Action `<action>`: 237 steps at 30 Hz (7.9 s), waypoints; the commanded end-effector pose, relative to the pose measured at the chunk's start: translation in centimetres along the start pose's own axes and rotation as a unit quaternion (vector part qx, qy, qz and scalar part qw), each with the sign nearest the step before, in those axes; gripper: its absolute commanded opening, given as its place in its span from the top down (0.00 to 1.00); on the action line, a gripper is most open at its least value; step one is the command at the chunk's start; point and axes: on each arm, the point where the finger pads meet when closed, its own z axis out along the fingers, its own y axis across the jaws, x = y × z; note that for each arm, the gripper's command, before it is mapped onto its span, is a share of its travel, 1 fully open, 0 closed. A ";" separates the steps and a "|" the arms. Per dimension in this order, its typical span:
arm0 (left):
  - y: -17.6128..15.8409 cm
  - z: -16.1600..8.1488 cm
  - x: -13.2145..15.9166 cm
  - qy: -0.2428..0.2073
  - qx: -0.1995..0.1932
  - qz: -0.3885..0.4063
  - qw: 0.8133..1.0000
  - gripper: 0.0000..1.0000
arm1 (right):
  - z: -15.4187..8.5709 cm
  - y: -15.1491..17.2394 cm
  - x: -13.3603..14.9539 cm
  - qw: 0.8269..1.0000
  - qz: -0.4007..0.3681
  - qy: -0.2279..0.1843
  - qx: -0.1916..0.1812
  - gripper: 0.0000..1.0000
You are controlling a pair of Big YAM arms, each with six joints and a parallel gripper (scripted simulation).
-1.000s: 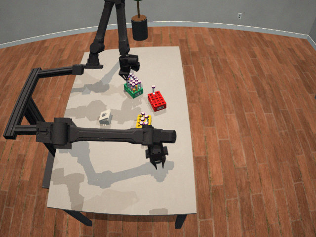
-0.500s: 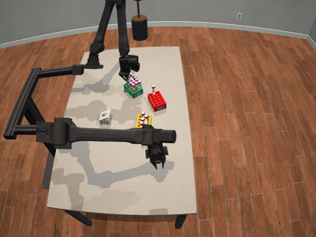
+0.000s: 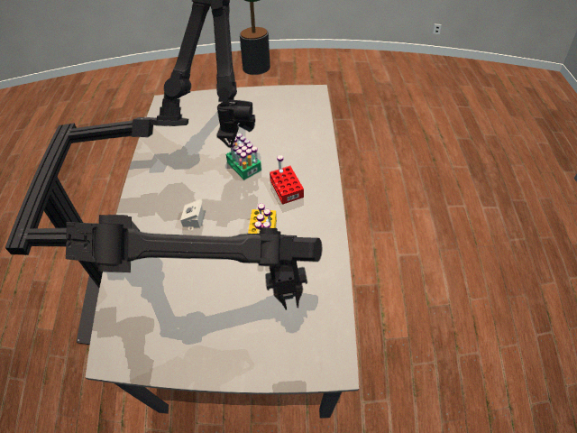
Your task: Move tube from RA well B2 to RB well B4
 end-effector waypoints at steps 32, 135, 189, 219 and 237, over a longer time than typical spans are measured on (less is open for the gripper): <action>0.1 0.7 0.6 0.008 0.000 0.003 1.000 0.76 | -0.5 0.9 -0.9 1.000 0.012 -0.003 -0.008 0.70; -5.5 -7.9 -6.6 -0.005 0.002 0.137 0.991 0.70 | -0.5 0.9 -0.9 1.000 0.012 -0.003 -0.008 0.70; -5.7 -7.4 -19.8 0.004 0.000 0.145 0.989 0.70 | -0.5 0.9 -0.9 1.000 0.012 -0.003 -0.008 0.70; -5.2 -1.4 -19.4 0.010 0.000 0.128 0.992 0.70 | -0.5 0.9 -0.9 1.000 0.012 -0.003 -0.008 0.70; -5.2 -0.3 -19.3 0.010 0.000 0.128 0.992 0.70 | -0.5 0.9 -0.9 1.000 0.012 -0.003 -0.008 0.70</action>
